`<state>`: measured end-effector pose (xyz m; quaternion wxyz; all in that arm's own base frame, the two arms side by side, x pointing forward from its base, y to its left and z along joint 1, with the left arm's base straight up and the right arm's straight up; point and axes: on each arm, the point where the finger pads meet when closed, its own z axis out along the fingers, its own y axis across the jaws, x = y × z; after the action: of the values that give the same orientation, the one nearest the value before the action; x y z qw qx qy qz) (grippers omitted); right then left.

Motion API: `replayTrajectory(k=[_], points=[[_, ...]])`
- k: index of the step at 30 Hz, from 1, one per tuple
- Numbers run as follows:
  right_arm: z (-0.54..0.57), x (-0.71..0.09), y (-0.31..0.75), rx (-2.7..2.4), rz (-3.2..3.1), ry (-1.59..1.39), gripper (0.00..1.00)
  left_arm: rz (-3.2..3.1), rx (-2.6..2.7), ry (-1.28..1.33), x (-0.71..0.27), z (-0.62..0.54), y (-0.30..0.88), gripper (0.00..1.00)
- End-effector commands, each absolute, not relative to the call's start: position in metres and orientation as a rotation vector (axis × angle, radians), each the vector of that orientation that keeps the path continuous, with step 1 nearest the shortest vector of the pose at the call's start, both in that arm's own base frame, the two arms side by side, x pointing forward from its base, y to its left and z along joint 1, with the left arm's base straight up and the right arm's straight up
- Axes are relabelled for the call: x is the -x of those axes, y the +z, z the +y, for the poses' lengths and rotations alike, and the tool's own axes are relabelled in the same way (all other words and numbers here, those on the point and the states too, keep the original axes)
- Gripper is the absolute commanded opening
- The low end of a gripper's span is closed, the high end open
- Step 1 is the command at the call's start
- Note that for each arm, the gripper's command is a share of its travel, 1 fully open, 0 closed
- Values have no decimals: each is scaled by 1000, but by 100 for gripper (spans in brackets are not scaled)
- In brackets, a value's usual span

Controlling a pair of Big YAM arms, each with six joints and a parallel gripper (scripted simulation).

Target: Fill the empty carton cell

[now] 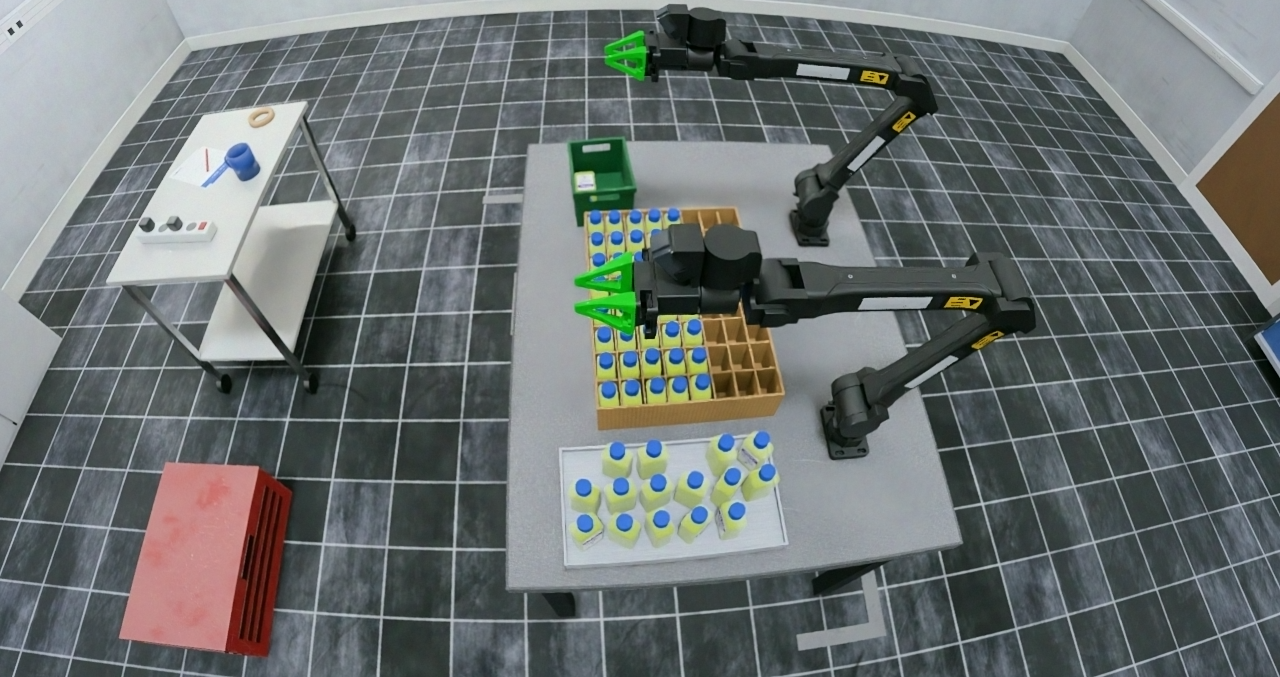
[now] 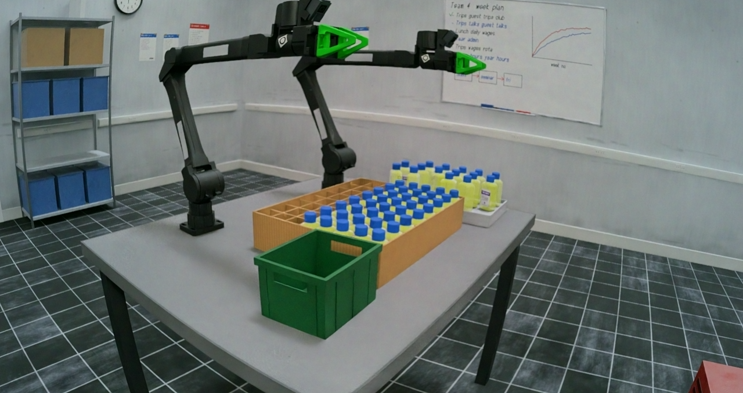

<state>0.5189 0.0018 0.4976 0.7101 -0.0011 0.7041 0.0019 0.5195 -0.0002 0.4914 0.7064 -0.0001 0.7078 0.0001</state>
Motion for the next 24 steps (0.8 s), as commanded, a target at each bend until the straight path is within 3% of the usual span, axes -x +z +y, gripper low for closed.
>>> replayTrajectory(k=[1,24], points=[[-11,-527,487,-12,1574,-22,42,1488,-9,7,-522,-3,540,42],[7,-515,503,15,1540,8,42,1488,-9,7,-522,-3,540,42]])
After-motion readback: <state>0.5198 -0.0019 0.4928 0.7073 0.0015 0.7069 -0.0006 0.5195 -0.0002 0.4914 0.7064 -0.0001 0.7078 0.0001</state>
